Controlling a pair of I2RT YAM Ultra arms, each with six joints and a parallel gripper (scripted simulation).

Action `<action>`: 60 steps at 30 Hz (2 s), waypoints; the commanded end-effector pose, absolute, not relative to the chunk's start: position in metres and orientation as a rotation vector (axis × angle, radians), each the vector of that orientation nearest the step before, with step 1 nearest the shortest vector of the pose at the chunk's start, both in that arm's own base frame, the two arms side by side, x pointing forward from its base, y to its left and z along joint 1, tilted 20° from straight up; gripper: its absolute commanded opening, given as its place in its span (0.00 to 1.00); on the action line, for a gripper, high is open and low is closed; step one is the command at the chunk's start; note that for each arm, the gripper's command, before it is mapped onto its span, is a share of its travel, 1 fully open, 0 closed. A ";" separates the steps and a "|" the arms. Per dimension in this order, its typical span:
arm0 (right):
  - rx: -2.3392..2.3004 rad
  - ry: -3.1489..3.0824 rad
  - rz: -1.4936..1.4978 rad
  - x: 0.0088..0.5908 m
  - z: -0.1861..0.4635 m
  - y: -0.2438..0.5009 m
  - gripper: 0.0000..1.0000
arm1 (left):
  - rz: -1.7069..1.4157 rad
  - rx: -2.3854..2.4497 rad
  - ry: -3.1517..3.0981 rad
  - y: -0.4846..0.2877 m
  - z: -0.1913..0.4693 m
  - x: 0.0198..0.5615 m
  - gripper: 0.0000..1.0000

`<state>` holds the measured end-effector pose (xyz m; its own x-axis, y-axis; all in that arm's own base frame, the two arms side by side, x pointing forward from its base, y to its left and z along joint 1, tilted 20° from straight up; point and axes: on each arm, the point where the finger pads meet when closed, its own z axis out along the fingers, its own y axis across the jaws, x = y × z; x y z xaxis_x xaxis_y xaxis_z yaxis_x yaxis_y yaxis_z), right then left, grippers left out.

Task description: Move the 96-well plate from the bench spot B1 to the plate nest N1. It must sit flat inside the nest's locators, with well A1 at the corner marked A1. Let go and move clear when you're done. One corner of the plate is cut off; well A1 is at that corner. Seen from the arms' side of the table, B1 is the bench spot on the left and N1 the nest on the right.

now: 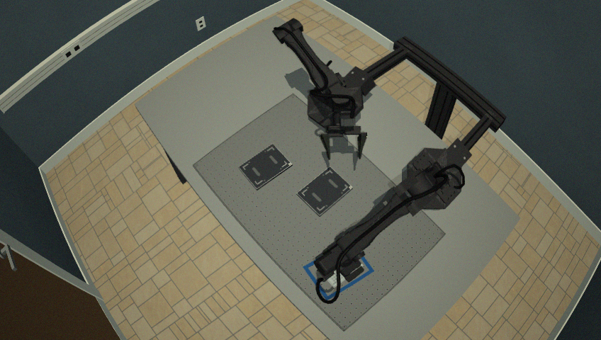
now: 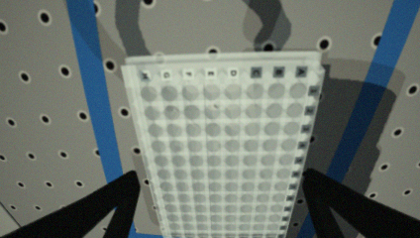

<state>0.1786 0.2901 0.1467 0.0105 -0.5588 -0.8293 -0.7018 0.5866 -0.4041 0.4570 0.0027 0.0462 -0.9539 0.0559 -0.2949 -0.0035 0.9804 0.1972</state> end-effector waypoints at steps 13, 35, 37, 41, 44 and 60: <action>-1.042 1.628 0.184 0.177 0.159 0.294 1.00 | 0.280 0.045 2.824 0.002 0.045 0.457 0.84; -1.042 1.628 0.184 0.177 0.159 0.294 1.00 | 0.292 0.037 2.831 -0.006 0.088 0.443 0.77; -1.042 1.628 0.184 0.177 0.159 0.294 1.00 | 0.299 0.038 2.860 -0.007 0.084 0.441 0.77; -1.042 1.628 0.184 0.177 0.159 0.294 1.00 | 0.289 0.044 2.850 -0.012 0.091 0.446 0.77; -1.042 1.628 0.184 0.177 0.159 0.294 1.00 | 0.286 0.046 2.841 -0.014 0.095 0.449 0.77; -1.042 1.628 0.184 0.177 0.159 0.294 1.00 | 0.175 -0.663 2.714 -0.014 0.094 0.452 0.77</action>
<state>0.1786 0.2901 0.1467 0.0105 -0.5588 -0.8293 -0.7018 0.5866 -0.4041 0.4527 -0.0107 0.0970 -0.8889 -0.2909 -0.3539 -0.3364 0.9389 0.0733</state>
